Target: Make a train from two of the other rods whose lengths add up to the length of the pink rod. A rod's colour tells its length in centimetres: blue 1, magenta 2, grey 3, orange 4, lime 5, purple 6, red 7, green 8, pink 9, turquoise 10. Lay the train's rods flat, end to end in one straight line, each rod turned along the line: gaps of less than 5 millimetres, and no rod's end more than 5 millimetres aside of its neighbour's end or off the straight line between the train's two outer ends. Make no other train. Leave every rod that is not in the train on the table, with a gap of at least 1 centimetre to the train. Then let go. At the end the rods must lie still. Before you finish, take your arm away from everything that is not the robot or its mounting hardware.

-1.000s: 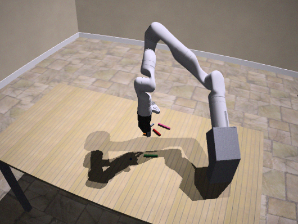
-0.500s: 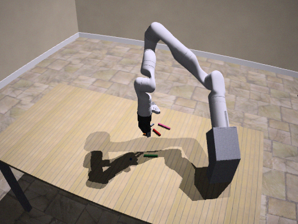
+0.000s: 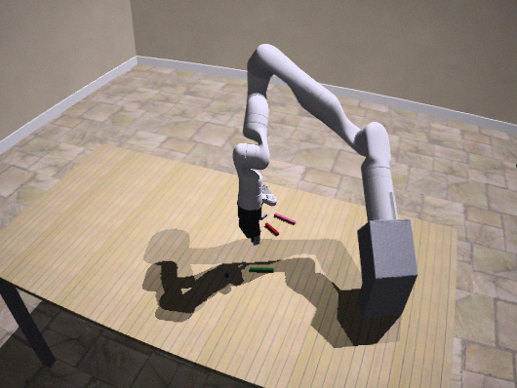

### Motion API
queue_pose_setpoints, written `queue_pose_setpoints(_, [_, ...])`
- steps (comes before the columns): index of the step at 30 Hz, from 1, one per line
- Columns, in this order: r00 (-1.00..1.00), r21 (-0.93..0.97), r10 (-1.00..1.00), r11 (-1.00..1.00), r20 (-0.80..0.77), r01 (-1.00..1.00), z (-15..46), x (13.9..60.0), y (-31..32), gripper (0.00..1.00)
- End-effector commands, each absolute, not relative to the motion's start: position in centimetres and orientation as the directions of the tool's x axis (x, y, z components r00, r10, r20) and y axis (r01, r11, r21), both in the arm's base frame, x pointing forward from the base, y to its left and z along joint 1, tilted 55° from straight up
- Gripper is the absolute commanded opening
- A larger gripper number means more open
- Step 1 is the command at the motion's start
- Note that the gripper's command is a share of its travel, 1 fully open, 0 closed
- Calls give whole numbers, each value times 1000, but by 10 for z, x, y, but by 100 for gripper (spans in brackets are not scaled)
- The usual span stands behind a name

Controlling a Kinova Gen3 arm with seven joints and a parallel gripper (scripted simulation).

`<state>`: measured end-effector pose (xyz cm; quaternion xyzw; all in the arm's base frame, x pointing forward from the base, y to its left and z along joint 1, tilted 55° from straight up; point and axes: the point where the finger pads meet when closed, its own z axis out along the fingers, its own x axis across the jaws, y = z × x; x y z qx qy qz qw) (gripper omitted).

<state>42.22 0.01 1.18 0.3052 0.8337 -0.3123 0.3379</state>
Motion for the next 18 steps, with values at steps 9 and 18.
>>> queue_pose_setpoints(9, [-589, -327, 296, 608, -752, 723, -12, 431, -32, 24])
queue_pose_setpoints(18, [-589, -327, 296, 608, -752, 723, -20, 436, -43, 24])
